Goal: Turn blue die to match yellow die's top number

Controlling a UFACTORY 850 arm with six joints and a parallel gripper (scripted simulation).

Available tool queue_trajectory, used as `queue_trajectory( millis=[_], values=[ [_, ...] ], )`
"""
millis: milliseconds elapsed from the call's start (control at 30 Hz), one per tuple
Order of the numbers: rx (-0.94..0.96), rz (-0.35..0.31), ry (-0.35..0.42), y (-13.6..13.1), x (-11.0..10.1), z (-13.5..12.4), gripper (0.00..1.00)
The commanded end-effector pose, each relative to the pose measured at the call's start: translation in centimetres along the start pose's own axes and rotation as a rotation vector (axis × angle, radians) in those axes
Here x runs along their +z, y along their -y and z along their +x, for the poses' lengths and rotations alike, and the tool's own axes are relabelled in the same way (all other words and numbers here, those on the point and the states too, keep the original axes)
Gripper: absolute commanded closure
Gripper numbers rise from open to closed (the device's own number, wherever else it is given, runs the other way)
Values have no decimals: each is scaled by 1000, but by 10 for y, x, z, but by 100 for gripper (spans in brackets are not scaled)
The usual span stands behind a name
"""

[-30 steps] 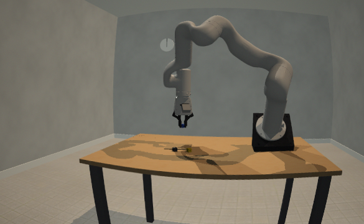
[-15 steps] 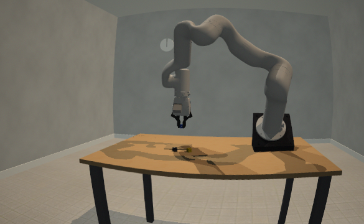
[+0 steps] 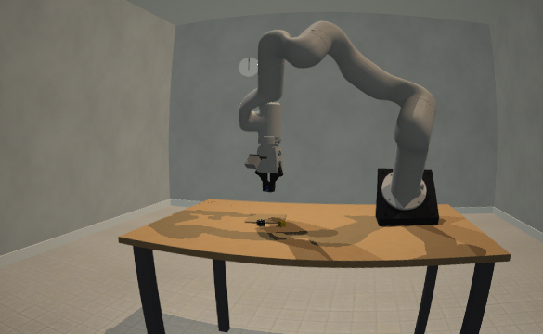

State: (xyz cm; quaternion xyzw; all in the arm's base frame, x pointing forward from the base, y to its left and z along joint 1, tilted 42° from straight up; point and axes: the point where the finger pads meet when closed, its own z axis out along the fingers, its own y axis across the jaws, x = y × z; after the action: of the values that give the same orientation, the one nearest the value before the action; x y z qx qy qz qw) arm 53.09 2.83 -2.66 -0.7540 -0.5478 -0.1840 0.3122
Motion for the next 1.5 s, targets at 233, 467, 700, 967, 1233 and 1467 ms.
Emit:
queue_trajectory(
  millis=[233, 467, 700, 967, 1233, 1467],
  values=[
    [291, 10, 9, 1, 0, 12, 85],
    [541, 9, 10, 3, 1, 22, 85],
    [736, 8, 11, 5, 1, 30, 85],
    [919, 7, 11, 6, 2, 37, 85],
    [1113, 7, 12, 8, 3, 45, 85],
    [1140, 7, 12, 8, 3, 46, 85]
  ],
)
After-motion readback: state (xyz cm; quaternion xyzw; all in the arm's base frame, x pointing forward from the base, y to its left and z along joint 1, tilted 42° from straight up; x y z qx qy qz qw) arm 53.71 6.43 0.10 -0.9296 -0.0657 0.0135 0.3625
